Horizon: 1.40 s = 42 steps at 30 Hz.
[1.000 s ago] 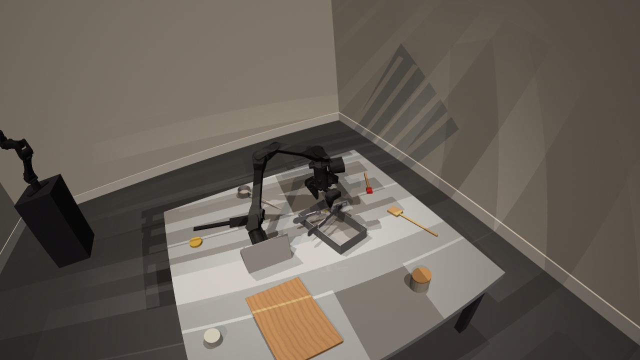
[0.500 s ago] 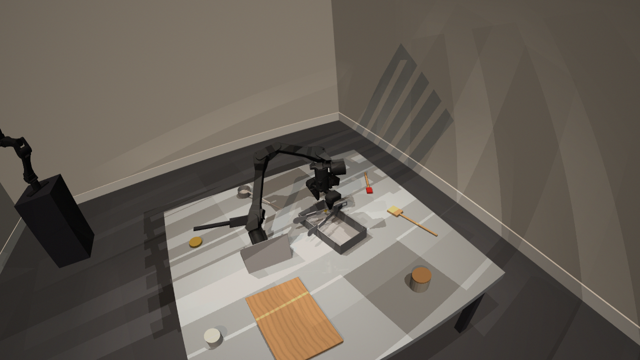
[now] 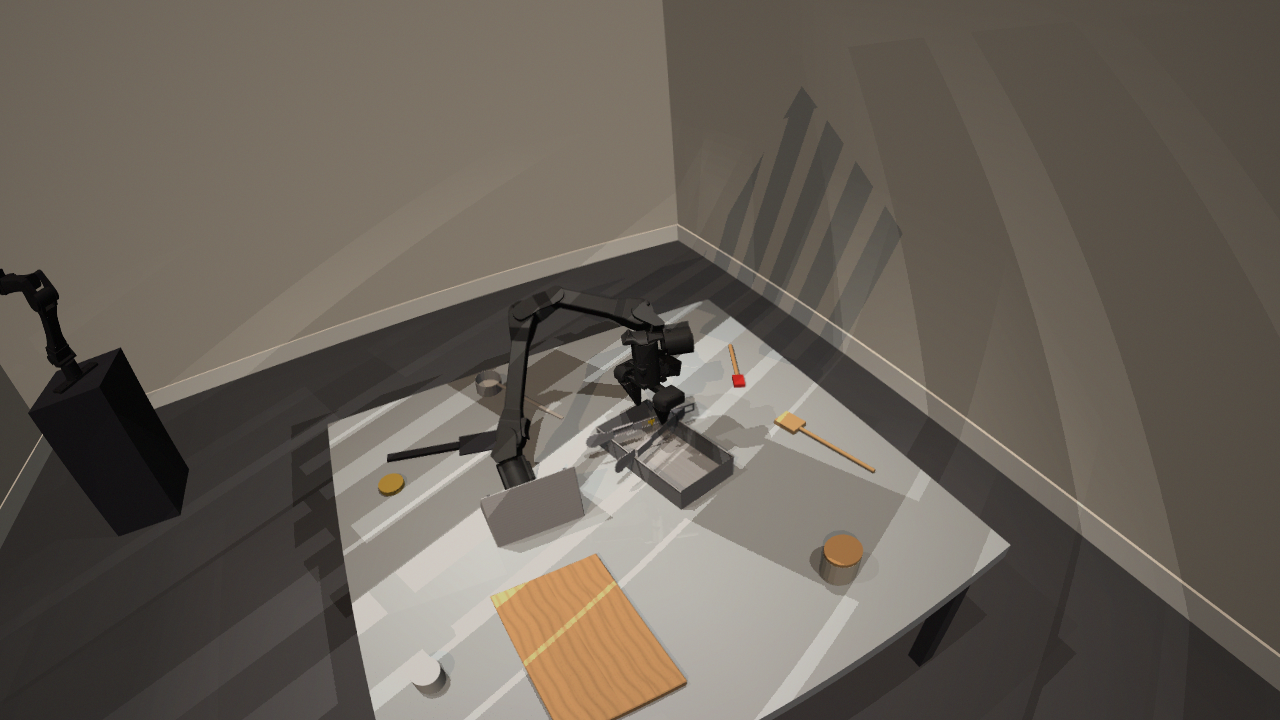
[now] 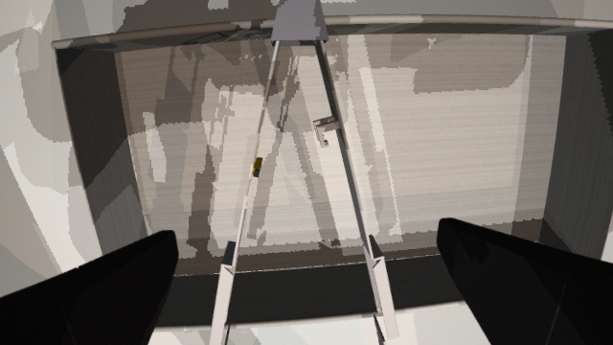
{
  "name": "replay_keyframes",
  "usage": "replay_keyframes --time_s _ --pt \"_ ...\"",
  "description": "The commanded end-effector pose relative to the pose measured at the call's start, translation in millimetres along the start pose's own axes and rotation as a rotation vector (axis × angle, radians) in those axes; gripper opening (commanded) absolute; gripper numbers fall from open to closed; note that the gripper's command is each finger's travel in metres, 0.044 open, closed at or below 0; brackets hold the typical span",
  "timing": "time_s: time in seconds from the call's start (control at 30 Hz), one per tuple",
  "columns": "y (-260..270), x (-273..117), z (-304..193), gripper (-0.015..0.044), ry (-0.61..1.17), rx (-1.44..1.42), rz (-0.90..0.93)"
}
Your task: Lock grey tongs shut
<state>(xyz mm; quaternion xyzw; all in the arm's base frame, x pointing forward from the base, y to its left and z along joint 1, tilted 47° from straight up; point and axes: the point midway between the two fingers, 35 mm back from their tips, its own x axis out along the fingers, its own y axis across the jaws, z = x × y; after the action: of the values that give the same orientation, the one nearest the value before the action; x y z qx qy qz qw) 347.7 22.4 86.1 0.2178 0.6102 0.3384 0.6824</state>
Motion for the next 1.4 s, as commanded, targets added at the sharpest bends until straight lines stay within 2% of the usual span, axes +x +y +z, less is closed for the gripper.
replay_keyframes --time_s 0.0,1.37 --pt "0 9 -1 0.0440 0.006 0.008 0.003" --pt "1 76 -3 0.0440 0.005 0.007 0.008"
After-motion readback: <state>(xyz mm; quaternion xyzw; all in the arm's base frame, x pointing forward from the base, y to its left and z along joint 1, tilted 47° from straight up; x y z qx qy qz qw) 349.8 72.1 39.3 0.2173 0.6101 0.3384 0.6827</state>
